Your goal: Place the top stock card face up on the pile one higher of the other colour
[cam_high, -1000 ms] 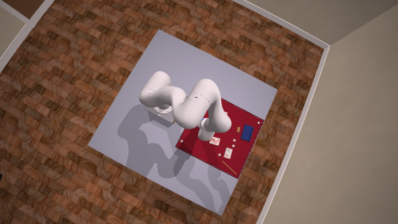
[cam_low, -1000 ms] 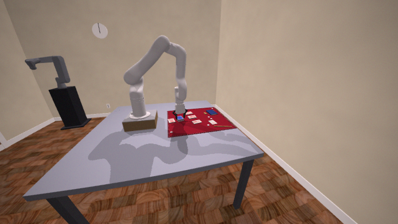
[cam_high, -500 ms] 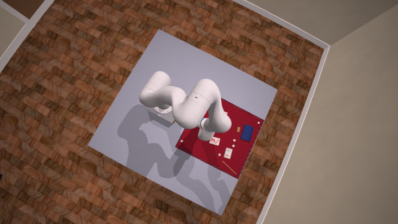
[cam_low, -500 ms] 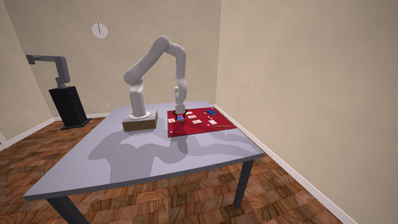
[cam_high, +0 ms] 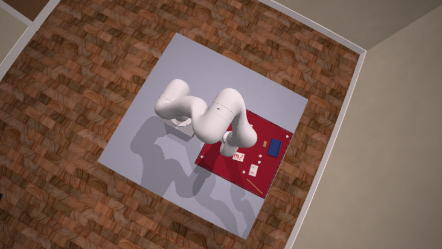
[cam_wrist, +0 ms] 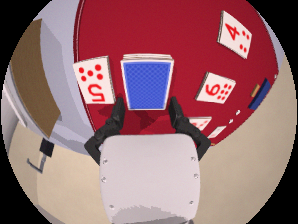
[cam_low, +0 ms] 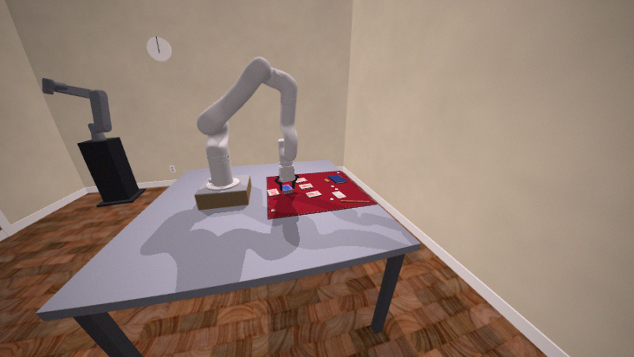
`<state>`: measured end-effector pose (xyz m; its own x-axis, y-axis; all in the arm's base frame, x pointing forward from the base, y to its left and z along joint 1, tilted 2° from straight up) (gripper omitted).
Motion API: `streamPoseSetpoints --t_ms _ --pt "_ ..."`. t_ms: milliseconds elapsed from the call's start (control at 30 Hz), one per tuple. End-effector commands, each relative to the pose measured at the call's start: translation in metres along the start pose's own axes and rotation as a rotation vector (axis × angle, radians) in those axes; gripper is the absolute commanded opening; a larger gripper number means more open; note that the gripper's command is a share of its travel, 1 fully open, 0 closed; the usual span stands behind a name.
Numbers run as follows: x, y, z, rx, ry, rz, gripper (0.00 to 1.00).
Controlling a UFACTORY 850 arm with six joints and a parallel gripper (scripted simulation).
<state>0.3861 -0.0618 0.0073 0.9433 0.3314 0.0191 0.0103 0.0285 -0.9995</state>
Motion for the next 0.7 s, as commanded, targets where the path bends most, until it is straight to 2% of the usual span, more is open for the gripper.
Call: streamPoseSetpoints --t_ms 0,233,267,667 --pt "0.0005 -0.0003 -0.0004 -0.001 0.0 -0.001 0.86" --pt "0.0005 -0.0003 -0.0004 -0.001 0.0 -0.001 0.86" --pt "0.0005 -0.0003 -0.0004 -0.001 0.0 -0.001 0.74" --pt "0.0005 -0.0003 -0.0004 -0.001 0.0 -0.001 0.74"
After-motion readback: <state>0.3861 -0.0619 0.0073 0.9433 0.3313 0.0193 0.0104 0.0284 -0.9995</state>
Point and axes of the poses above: the point where the finger pads meet when closed, its own y axis out along the fingers, its own x axis across the jaws, z = x × y, the point moved 6 cm from there along -y, back along the fingers, and after that the axes turned 13 degrees about -y, right-handed, at the moved point
